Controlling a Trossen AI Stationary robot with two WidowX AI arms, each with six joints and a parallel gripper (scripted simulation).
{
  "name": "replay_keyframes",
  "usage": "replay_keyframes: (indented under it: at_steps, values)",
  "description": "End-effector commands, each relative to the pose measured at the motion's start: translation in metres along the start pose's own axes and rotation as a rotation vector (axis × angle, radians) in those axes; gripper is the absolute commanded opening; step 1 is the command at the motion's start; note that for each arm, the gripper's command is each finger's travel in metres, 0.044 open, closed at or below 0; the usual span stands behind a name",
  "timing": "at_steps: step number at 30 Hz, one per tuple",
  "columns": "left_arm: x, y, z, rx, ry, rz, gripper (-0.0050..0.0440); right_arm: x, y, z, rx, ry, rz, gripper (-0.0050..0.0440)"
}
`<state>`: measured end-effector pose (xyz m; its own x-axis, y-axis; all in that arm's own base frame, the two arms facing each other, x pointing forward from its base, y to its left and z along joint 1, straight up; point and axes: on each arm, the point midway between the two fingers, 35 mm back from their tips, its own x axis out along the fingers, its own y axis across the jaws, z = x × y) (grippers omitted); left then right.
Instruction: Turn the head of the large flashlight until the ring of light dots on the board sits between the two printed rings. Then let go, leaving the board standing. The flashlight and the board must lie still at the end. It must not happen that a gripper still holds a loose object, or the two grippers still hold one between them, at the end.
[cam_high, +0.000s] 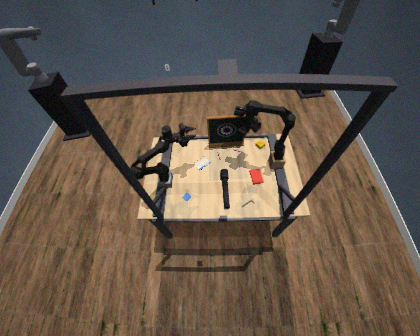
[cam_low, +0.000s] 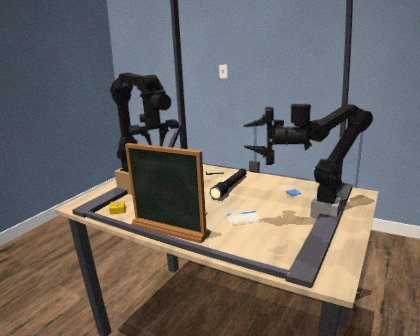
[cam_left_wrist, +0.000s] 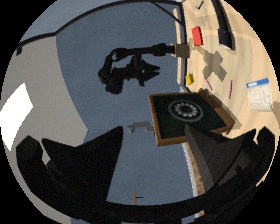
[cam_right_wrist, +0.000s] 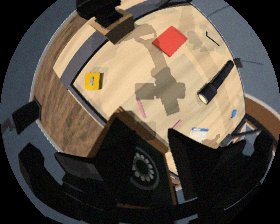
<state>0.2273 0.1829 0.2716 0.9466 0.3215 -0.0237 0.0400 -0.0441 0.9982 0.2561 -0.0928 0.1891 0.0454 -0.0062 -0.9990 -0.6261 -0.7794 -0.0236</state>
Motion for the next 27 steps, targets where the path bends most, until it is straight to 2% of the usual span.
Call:
replay_keyframes:
  at_steps: [1,17,18,27]
  values:
    - [-0.001,0.007,0.0,0.011,0.001,0.014,0.0334,-0.006,0.0,-0.001,0.0,0.021,-0.007,0.0168]
    - [-0.001,0.007,0.0,0.011,0.001,0.014,0.0334,-0.006,0.0,-0.001,0.0,0.021,-0.007,0.0168]
    - [0.001,0.001,0.003,-0.015,-0.008,0.002,0.0334,0.001,-0.001,0.0,0.024,0.013,-0.005,0.0168]
    - [0.013,0.014,0.023,-0.21,-0.044,0.017,0.0334,-0.003,-0.02,-0.015,0.336,0.193,-0.117,0.0168]
